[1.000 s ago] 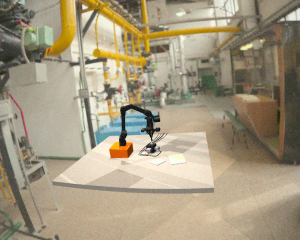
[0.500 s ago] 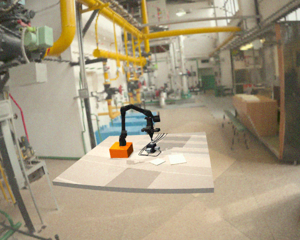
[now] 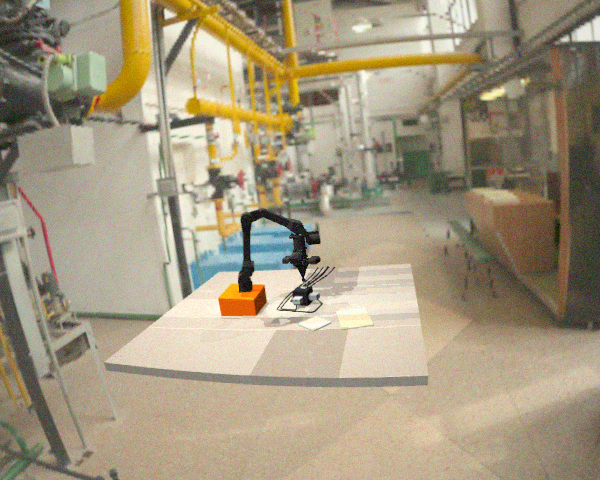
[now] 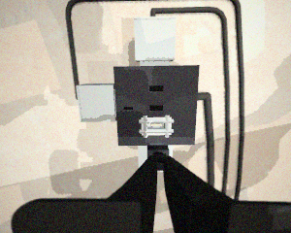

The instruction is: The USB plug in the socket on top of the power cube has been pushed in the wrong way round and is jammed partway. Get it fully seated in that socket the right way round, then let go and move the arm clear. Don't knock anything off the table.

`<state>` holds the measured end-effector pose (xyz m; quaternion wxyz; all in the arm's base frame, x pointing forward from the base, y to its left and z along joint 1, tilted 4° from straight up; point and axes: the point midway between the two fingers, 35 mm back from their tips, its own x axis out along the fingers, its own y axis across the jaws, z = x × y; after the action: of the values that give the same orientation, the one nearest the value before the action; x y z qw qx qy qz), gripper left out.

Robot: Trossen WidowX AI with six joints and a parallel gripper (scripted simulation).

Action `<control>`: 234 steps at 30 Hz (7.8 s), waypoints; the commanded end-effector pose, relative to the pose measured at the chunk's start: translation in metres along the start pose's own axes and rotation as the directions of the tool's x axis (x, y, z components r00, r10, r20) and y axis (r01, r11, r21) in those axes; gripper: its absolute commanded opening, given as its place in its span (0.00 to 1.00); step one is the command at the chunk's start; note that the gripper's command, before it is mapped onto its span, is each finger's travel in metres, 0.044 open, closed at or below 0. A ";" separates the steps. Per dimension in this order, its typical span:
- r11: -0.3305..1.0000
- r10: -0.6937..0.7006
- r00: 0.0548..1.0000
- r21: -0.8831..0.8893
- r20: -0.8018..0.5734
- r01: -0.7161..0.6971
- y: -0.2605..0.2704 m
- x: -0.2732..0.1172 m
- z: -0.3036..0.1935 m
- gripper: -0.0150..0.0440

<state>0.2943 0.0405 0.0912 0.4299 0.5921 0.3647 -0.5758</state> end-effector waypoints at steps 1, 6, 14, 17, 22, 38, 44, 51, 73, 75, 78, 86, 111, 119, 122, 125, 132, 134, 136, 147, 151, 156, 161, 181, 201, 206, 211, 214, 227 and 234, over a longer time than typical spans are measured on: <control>1.000 0.001 1.000 -0.002 0.005 -0.001 0.000 0.001 0.001 0.25; 1.000 0.001 1.000 -0.003 0.008 -0.001 0.000 0.002 0.001 0.25; 1.000 0.001 1.000 -0.005 0.012 -0.001 0.000 0.002 0.001 0.25; 1.000 0.001 1.000 -0.006 0.014 -0.001 0.000 0.003 0.002 0.25; 1.000 0.001 1.000 -0.006 0.017 -0.001 0.000 0.003 0.002 0.25; 1.000 0.001 1.000 -0.010 0.025 -0.001 0.000 0.005 0.003 0.25; 1.000 0.001 1.000 -0.011 0.029 -0.001 0.000 0.006 0.003 0.25; 1.000 0.001 0.999 -0.012 0.032 -0.001 0.000 0.007 0.003 0.25; 1.000 0.002 0.999 -0.016 0.044 -0.001 -0.001 0.009 0.005 0.25; 1.000 0.002 0.999 -0.017 0.046 -0.001 -0.001 0.010 0.005 0.25; 1.000 0.002 0.999 -0.017 0.047 -0.001 -0.001 0.010 0.005 0.25; 1.000 0.002 0.999 -0.019 0.052 -0.001 -0.001 0.011 0.005 0.25; 1.000 0.002 0.998 -0.022 0.061 -0.001 -0.001 0.014 0.006 0.25; 1.000 0.002 0.998 -0.022 0.061 -0.001 -0.001 0.015 0.006 0.25; 1.000 0.002 0.998 -0.022 0.061 -0.001 -0.001 0.015 0.006 0.25; 1.000 0.002 0.998 -0.022 0.061 -0.001 -0.001 0.016 0.006 0.25; 1.000 0.002 0.998 -0.022 0.061 -0.001 -0.001 0.017 0.006 0.25; 1.000 0.002 0.998 -0.022 0.061 -0.001 -0.001 0.017 0.006 0.25; 1.000 0.002 0.998 -0.022 0.061 -0.001 -0.001 0.017 0.006 0.25; 1.000 0.002 0.998 -0.022 0.061 -0.001 -0.001 0.018 0.006 0.25; 1.000 0.002 0.998 -0.022 0.061 -0.001 -0.001 0.019 0.006 0.25; 1.000 0.002 0.998 -0.022 0.061 -0.001 -0.001 0.019 0.006 0.25; 1.000 0.002 0.998 -0.022 0.061 -0.001 -0.001 0.020 0.006 0.25; 1.000 0.002 0.998 -0.022 0.061 -0.001 -0.001 0.022 0.006 0.25; 1.000 0.002 0.998 -0.022 0.061 -0.001 -0.001 0.025 0.006 0.25; 1.000 0.002 0.998 -0.022 0.061 -0.001 -0.001 0.025 0.006 0.25; 1.000 0.002 0.998 -0.022 0.061 -0.001 -0.001 0.026 0.006 0.25; 1.000 0.002 0.998 -0.022 0.061 -0.001 -0.001 0.026 0.006 0.25; 1.000 0.002 0.998 -0.022 0.061 -0.001 -0.001 0.028 0.006 0.25; 1.000 0.002 0.998 -0.022 0.061 -0.001 -0.001 0.029 0.006 0.25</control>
<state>0.2932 0.0337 0.0637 0.4458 0.5711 0.3574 -0.5894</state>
